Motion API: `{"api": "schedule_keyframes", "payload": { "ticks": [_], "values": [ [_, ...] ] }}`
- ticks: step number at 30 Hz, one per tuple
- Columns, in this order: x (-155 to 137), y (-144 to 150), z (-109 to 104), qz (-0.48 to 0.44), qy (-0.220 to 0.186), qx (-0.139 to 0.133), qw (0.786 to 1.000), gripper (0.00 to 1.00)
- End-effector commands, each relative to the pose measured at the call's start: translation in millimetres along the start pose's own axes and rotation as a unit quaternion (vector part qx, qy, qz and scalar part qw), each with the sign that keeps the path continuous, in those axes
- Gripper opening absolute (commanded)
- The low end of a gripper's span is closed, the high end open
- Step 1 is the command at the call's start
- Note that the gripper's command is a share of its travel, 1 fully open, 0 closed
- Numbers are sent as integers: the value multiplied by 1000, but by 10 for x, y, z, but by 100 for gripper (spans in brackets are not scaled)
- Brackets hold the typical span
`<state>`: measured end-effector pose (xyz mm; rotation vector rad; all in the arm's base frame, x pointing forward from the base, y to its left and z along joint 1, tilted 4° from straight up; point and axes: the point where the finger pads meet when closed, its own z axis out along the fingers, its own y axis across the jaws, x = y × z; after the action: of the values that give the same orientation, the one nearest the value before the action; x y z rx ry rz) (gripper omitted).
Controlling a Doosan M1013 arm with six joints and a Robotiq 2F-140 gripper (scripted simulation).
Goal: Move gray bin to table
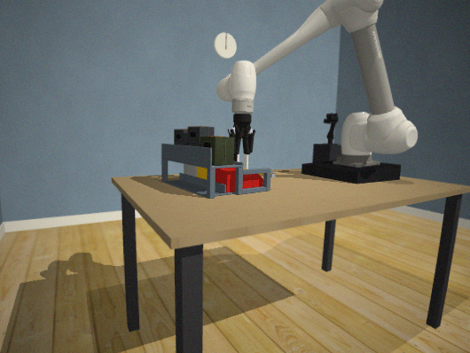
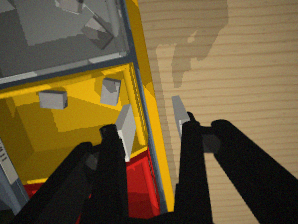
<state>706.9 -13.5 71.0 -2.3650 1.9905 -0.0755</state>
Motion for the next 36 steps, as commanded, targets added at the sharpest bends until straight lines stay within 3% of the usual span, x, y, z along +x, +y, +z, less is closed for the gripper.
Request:
{"api": "schedule_keyframes", "payload": {
  "ticks": [1, 2, 3, 36],
  "values": [
    [0, 0, -2, 0, 0, 0, 1000, 28],
    [0, 0, -2, 0, 0, 0, 1000, 28],
    [0, 0, -1, 0, 0, 0, 1000, 0],
    [1, -1, -3, 0, 0, 0, 1000, 0]
  ]
}}
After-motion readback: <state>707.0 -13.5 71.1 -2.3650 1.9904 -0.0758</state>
